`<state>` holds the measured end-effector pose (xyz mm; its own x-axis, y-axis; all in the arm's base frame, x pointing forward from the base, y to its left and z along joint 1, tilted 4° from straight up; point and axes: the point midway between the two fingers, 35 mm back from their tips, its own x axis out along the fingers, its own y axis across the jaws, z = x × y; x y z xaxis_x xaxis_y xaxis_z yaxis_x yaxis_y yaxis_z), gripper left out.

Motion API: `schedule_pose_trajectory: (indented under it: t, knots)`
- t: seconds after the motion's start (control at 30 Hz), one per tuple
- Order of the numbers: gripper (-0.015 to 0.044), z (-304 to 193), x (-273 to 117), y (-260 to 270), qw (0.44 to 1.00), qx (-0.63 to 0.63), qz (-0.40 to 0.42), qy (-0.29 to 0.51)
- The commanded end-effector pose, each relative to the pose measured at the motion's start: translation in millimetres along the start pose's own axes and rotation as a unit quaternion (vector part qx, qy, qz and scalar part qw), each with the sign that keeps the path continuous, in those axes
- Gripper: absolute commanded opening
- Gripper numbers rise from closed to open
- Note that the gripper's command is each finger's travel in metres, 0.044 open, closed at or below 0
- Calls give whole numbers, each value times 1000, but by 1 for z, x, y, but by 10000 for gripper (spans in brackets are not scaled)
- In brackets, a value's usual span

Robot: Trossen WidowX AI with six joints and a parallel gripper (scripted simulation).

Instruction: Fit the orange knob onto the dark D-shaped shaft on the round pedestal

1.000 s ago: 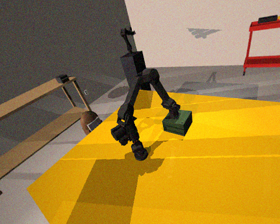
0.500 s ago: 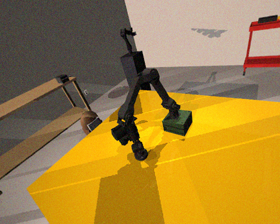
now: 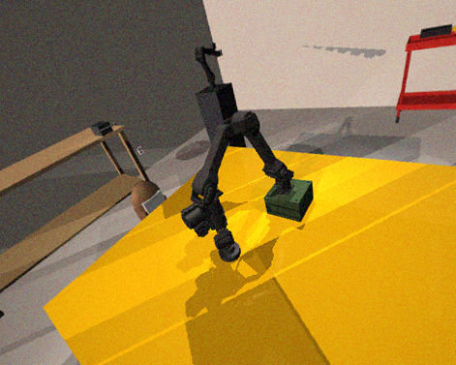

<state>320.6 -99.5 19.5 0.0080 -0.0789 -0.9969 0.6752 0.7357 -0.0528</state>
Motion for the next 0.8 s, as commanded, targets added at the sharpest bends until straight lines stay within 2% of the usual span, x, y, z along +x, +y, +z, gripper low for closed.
schedule_pose_trajectory:
  t: [0.0,0.17,0.37,0.77]
  knots:
    - [0,1,-3,0,1000,3,-1,-2]
    - [0,2,-5,0,1000,16,-1,-2]
    - [0,1,-3,0,994,107,-1,-2]
    - [0,1,0,-1,994,107,-1,-2]
